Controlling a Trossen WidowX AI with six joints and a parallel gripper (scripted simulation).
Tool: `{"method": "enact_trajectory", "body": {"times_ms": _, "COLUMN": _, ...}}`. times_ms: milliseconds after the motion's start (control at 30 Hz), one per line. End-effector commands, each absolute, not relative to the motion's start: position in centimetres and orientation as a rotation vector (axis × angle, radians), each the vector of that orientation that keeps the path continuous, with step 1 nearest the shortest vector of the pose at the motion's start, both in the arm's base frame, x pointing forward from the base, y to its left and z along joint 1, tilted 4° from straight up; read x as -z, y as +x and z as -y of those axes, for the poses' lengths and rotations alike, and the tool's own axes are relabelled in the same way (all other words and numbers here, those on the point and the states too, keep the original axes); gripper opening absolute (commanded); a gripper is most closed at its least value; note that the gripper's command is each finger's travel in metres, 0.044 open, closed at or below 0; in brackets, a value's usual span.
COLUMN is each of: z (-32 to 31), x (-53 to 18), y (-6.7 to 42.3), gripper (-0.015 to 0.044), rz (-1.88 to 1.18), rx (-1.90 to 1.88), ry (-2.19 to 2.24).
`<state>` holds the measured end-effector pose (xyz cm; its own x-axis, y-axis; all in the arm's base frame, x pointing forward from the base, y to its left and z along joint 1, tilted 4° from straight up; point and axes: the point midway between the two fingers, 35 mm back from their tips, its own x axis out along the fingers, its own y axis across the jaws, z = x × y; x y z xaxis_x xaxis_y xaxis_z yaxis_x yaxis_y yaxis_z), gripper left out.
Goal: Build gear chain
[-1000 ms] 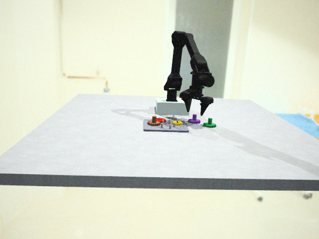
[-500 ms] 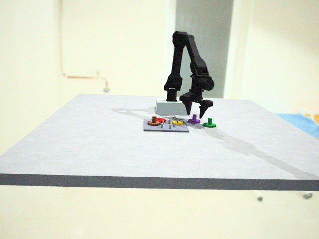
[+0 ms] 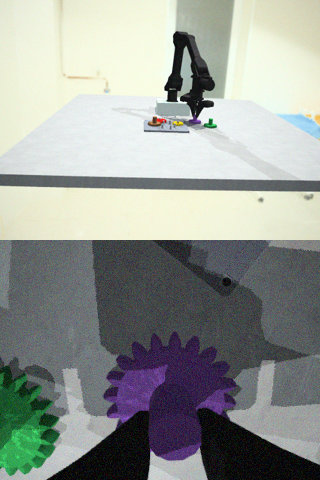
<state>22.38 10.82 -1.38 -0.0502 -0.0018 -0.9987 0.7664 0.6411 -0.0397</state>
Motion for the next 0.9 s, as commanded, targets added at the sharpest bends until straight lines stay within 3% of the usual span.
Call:
{"method": "enact_trajectory", "body": {"times_ms": 0, "z": -10.9, "x": 1.4, "y": 22.3, "gripper": 0.0033, "rz": -1.509, "rx": 0.707, "ry": 0.676}}
{"method": "enact_trajectory", "body": {"times_ms": 67, "z": -10.9, "x": 1.4, "y": 22.3, "gripper": 0.0, "rz": -1.509, "rx": 0.707, "ry": 0.676}}
{"method": "enact_trajectory", "body": {"times_ms": 867, "z": -11.4, "x": -3.6, "y": 23.9, "gripper": 0.0, "rz": -1.508, "rx": 0.706, "ry": 0.677}}
